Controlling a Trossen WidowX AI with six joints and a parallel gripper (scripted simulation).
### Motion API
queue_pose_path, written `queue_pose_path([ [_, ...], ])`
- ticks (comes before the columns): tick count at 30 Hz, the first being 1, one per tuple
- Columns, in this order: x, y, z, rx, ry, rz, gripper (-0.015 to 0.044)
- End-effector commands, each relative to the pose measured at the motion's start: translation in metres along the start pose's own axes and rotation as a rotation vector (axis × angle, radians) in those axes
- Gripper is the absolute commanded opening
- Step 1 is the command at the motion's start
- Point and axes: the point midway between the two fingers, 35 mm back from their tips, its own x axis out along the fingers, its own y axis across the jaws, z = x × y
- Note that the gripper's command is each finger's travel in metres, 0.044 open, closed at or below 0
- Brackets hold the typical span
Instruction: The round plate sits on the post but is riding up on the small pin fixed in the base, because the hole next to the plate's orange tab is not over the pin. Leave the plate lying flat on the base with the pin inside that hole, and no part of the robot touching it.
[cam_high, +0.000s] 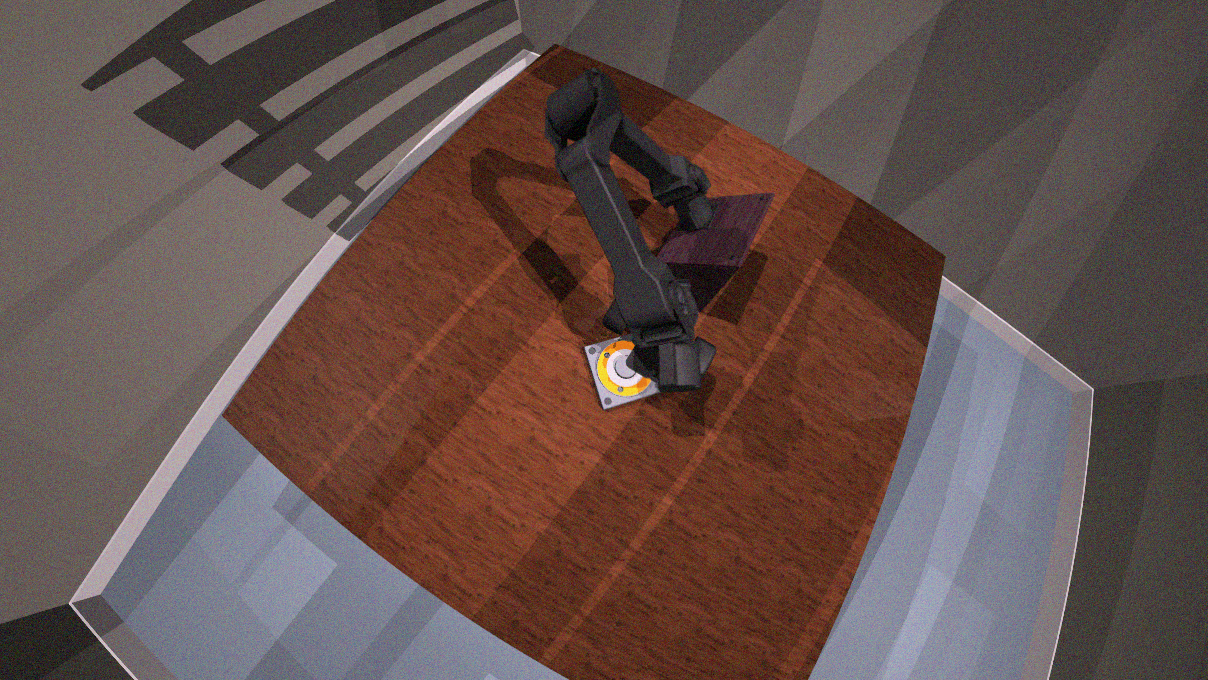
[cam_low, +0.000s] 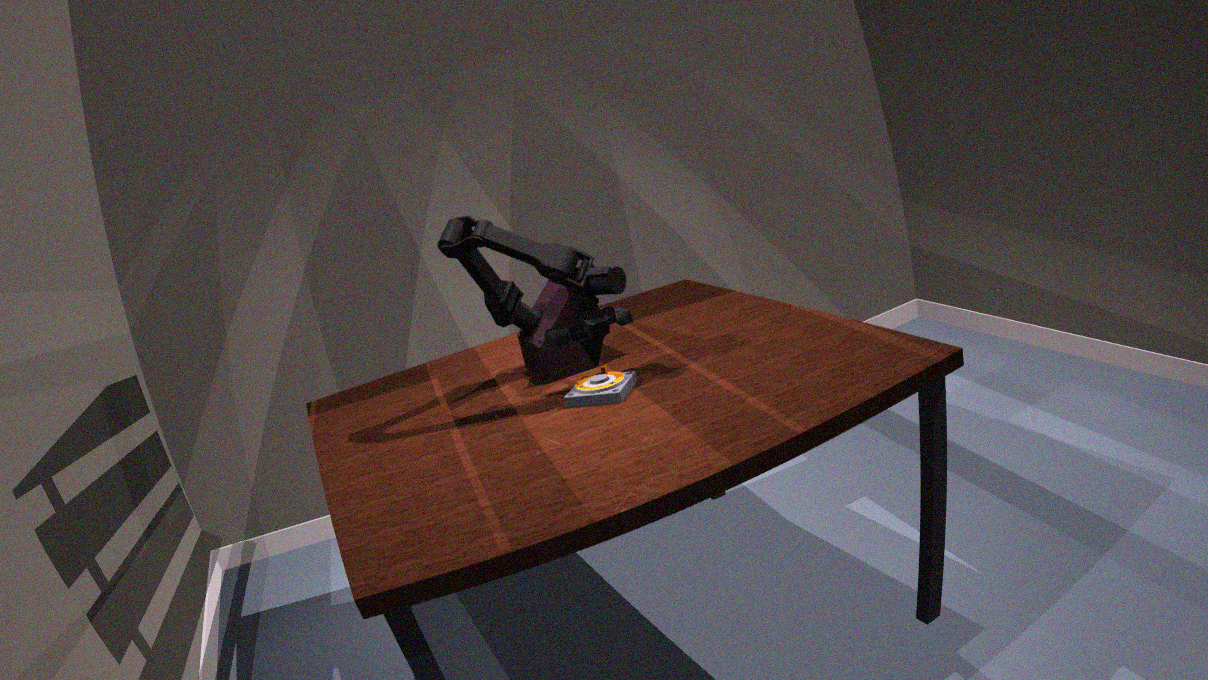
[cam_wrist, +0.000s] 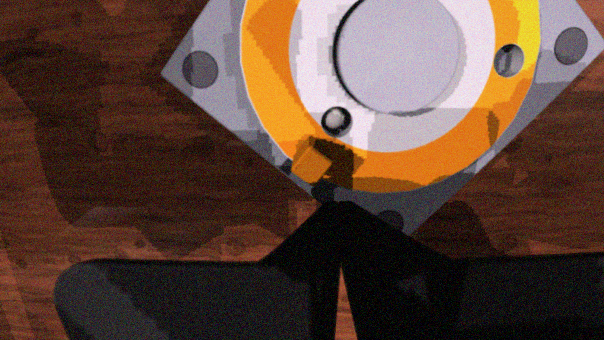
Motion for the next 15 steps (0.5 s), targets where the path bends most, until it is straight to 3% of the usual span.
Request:
queue_pose_path([
  [1, -0.023, 0.001, 0.002, 0.009, -0.013, 0.011, 0.0],
  [6, -0.042, 0.0, -0.002, 0.009, -0.012, 0.011, 0.0],
  [15, -0.034, 0.001, -0.001, 0.0, -0.013, 0.005, 0.0],
])
